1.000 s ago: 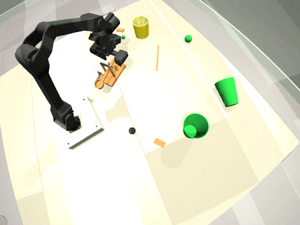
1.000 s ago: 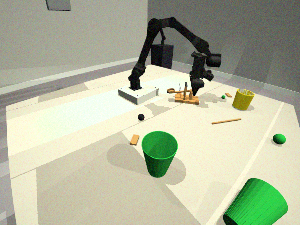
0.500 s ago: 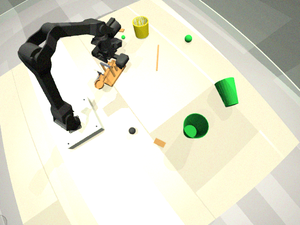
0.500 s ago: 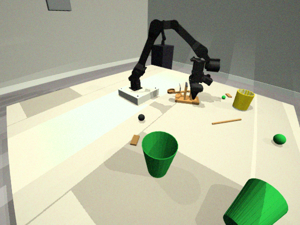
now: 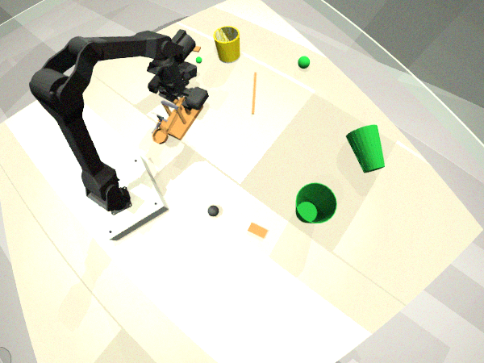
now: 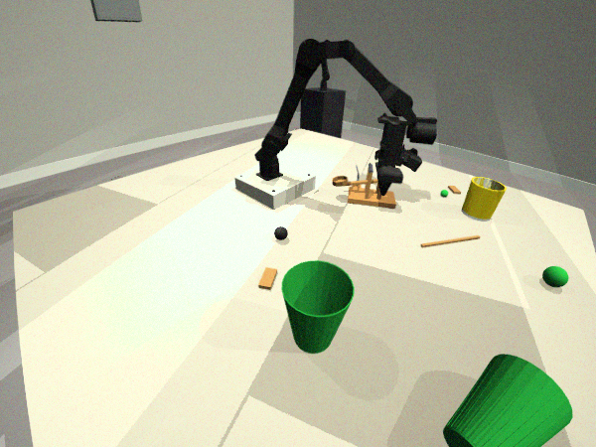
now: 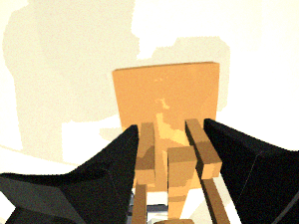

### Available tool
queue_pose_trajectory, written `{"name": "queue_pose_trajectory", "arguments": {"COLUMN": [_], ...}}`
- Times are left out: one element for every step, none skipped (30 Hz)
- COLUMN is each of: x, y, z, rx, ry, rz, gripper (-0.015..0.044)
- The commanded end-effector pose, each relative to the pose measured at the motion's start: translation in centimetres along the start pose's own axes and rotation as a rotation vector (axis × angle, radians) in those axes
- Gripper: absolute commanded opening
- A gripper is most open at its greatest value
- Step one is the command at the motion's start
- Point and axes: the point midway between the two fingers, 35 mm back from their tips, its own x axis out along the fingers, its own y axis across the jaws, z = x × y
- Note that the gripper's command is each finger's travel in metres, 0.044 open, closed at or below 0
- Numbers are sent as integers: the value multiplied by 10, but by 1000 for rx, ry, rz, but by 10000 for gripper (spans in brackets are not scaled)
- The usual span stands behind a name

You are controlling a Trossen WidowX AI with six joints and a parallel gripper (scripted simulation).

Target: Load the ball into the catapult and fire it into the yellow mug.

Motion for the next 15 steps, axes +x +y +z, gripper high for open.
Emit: {"name": "queue_pose_trajectory", "arguments": {"x": [-1, -1, -1, -1, -1, -1, -3, -11, -25, -39, -47, -50, -50, -50, -50], "y": [0, 0, 0, 0, 0, 0, 0, 0, 0, 0, 0, 0, 0, 0, 0], "z": [0, 0, 0, 0, 0, 0, 1, 1, 1, 1, 1, 1, 1, 1, 1], "rx": [0, 0, 0, 0, 0, 0, 0, 0, 0, 0, 0, 0, 0, 0, 0], "ry": [-2, -2, -2, -2, -2, -2, -2, -1, -1, -1, -1, 0, 0, 0, 0], "rz": [0, 0, 0, 0, 0, 0, 0, 0, -1, -1, -2, -2, -2, -2, -2], "gripper": [125, 118, 112, 105, 98, 92, 65, 39, 13, 0, 0, 0, 0, 0, 0]}}
